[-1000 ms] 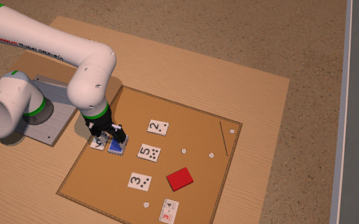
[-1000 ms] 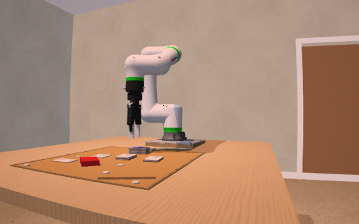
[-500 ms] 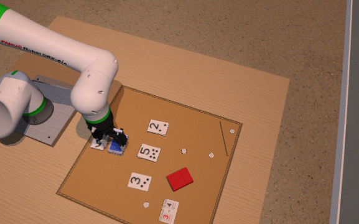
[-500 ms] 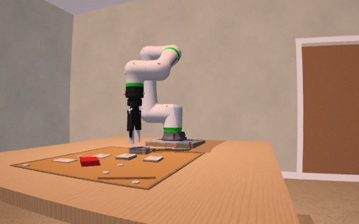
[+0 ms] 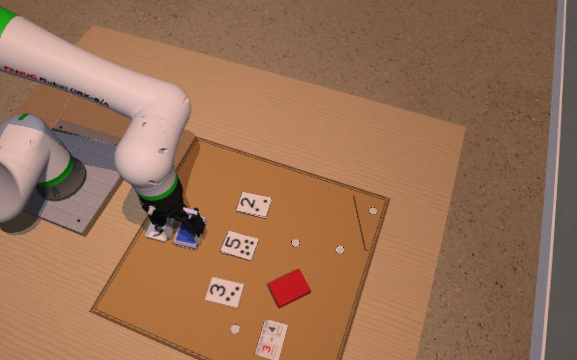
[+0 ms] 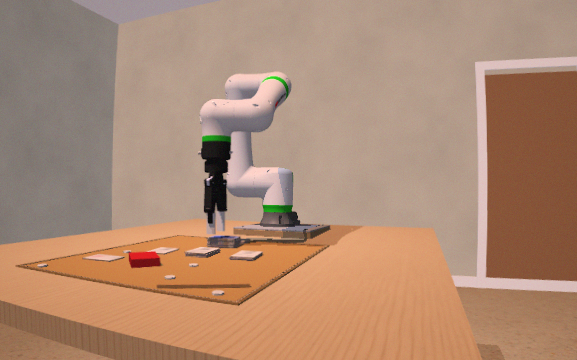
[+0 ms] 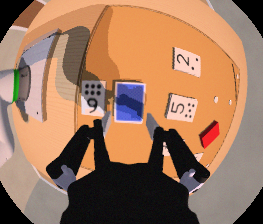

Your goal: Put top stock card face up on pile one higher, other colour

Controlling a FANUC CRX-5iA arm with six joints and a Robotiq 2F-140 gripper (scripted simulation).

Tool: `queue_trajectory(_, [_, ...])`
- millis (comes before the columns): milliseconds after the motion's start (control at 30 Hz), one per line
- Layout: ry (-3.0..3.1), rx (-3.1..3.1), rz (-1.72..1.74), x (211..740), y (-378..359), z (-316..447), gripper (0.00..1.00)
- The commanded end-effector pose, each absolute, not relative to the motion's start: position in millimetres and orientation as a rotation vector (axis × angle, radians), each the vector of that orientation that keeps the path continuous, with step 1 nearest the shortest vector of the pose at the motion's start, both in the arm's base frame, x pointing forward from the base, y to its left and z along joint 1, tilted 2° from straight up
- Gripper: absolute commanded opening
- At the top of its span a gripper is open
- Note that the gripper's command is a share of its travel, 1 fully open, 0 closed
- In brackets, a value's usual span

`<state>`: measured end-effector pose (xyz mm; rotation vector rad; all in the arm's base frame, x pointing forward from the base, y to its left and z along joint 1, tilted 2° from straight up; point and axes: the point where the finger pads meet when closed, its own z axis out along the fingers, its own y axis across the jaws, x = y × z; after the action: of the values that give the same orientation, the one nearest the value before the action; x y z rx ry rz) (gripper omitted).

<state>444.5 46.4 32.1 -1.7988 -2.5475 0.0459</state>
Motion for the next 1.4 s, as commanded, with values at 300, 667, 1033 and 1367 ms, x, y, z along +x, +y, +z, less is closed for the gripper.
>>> queue_trajectory(300, [-2.548, -1.799, 0.045, 444.7, 46.6, 32.3, 0.42])
queue_trajectory(667, [-2.548, -1.799, 0.045, 444.7, 46.6, 32.3, 0.42])
queue_trajectory(1033, [-2.548, -1.799, 0.045, 444.7, 46.6, 32.3, 0.50])
queue_trajectory(1367, [-2.548, -1.799, 0.045, 444.7, 46.6, 32.3, 0.50])
